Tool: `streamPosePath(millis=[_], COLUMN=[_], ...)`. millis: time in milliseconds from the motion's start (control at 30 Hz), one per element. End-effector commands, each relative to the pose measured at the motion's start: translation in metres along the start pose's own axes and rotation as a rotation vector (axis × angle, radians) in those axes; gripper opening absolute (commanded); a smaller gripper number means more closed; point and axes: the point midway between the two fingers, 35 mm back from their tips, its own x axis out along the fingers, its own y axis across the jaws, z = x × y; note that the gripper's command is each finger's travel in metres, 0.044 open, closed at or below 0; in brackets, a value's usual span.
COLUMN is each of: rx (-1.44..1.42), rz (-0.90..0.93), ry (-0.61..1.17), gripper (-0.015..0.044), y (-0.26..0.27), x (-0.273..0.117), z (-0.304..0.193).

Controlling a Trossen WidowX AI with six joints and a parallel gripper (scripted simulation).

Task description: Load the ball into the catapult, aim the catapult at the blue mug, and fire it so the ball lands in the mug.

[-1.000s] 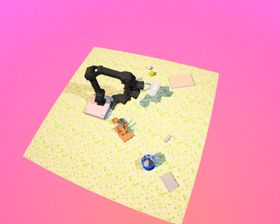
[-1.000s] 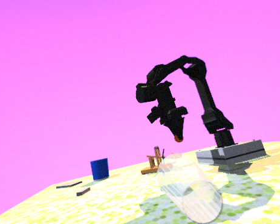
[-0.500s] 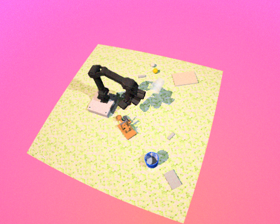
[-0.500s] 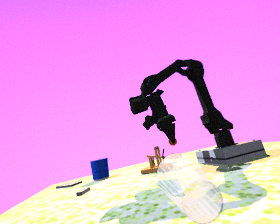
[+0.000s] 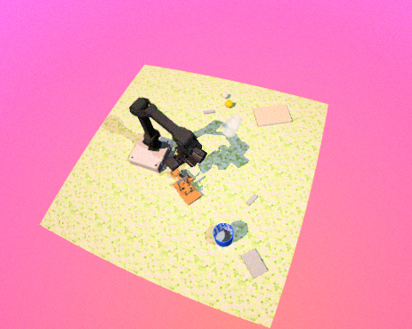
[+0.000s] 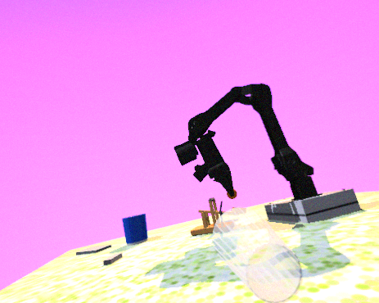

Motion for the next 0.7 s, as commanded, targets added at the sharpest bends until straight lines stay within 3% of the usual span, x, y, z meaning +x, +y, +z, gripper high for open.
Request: streamPosePath(millis=[0,667], rx=[0.023,0.117], rz=[0.015,0.068], ry=[0.026,0.094], gripper=[0.0000,0.0000], y=[-0.015,-0.064], x=[0.003,0.022], z=[0.000,-0.003])
